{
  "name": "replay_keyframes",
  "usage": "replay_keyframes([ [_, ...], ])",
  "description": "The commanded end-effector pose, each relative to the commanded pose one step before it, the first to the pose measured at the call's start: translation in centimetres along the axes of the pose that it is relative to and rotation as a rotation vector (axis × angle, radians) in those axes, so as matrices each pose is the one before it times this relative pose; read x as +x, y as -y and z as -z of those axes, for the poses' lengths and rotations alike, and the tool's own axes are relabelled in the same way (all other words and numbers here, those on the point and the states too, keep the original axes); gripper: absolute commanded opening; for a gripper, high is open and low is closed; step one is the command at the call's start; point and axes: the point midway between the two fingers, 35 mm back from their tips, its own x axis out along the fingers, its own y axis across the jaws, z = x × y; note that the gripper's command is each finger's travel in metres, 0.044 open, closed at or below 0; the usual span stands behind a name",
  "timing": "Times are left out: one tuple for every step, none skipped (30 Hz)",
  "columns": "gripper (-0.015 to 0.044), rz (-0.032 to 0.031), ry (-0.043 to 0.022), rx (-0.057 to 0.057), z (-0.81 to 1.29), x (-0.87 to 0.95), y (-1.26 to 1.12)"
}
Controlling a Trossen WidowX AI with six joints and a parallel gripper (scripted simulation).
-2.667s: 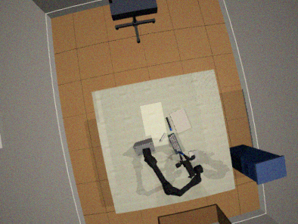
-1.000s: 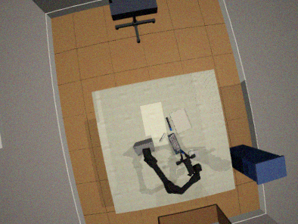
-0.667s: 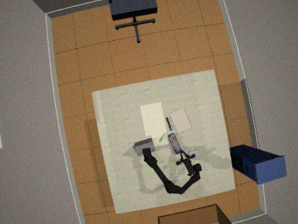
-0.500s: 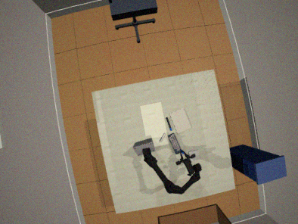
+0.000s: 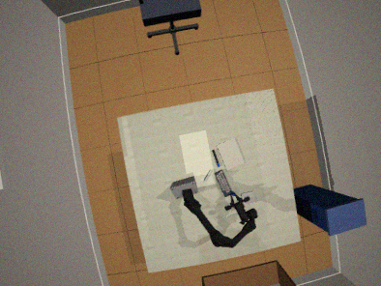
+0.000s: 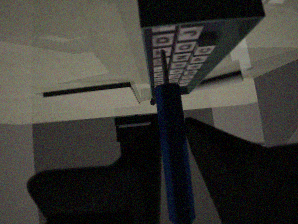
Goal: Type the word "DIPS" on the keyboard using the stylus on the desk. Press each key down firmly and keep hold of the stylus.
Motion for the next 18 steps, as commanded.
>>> replay_keyframes([
  [0.0081, 0.00684, 0.00109, -0.0024, -0.232, 0.294, -0.001],
  [0.0081, 0.00000, 0.00001, 0.0000, -0.020, 0.011, 0.000],
  [0.0081, 0.00000, 0.00000, 0.0000, 0.000, 0.000, 0.000],
  [0.0081, 0.00000, 0.00000, 0.0000, 0.000, 0.000, 0.000],
  [0.0081, 0.00000, 0.00000, 0.0000, 0.000, 0.000, 0.000],
  [0.0081, 0.00000, 0.00000, 0.0000, 0.000, 0.000, 0.000],
  [0.0081, 0.00000, 0.00000, 0.0000, 0.000, 0.000, 0.000],
  [0.0081, 0.00000, 0.00000, 0.0000, 0.000, 0.000, 0.000],
  [0.0081, 0.00000, 0.00000, 0.0000, 0.000, 0.000, 0.000],
  [0.0081, 0.00000, 0.00001, 0.0000, -0.019, 0.011, 0.000],
  [0.0081, 0.00000, 0.00001, 0.0000, -0.024, 0.014, 0.000],
  [0.0081, 0.00001, 0.00001, 0.0000, -0.029, 0.017, 0.000],
  [0.0081, 0.00000, 0.00001, 0.0000, -0.014, 0.008, 0.000],
  [0.0081, 0.00000, 0.00000, 0.0000, 0.000, 0.000, 0.000],
  [0.0081, 0.00000, 0.00001, 0.0000, -0.019, 0.011, 0.000],
  [0.0081, 0.00000, 0.00001, 0.0000, -0.024, 0.014, 0.000],
  [0.0081, 0.00001, 0.00001, 0.0000, -0.029, 0.017, 0.000],
  [0.0081, 0.00001, 0.00002, 0.0000, -0.035, 0.020, 0.000],
])
